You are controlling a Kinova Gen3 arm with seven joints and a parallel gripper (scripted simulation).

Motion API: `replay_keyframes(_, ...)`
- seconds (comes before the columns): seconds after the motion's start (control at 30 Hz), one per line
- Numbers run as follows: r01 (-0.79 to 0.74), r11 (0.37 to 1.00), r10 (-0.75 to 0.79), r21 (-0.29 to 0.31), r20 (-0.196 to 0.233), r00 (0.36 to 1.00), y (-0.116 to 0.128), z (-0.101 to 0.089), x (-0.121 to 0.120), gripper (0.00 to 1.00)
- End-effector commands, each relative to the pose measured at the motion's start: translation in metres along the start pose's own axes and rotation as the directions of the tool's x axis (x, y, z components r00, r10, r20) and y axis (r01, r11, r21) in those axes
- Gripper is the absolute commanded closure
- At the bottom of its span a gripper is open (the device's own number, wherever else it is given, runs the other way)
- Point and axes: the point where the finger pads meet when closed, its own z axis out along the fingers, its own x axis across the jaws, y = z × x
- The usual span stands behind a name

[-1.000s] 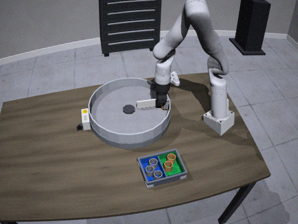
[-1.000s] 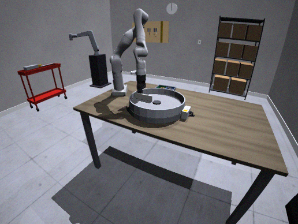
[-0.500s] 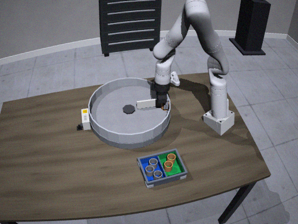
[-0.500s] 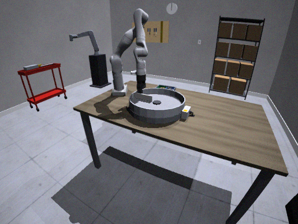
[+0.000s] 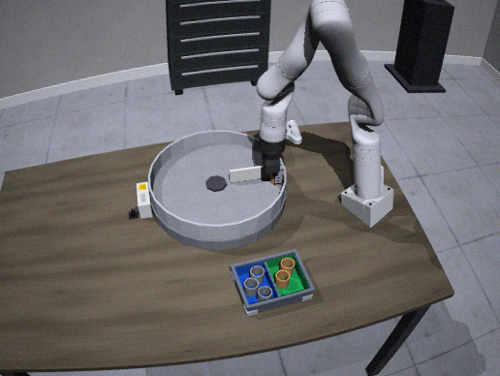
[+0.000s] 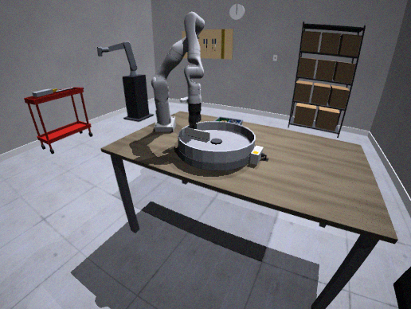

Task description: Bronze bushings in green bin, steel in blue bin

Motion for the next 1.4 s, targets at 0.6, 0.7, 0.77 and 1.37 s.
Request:
replay_keyframes(0.6, -0.001, 1.000, 0.001, -0.001, 0.003, 1.000, 0.0003, -0.0032, 0.0001, 1.00)
replay_keyframes(0.7, -0.001, 1.000, 0.001, -0.001, 0.003, 1.000, 0.0003, -0.0032, 0.0001, 1.00)
replay_keyframes(0.77, -0.001, 1.000, 0.001, -0.001, 0.003, 1.000, 0.0003, -0.0032, 0.0001, 1.00)
replay_keyframes(1.37, -0.005, 1.000, 0.005, -0.001, 0.005, 1.000, 0.0003, -0.0091, 0.0001, 1.00)
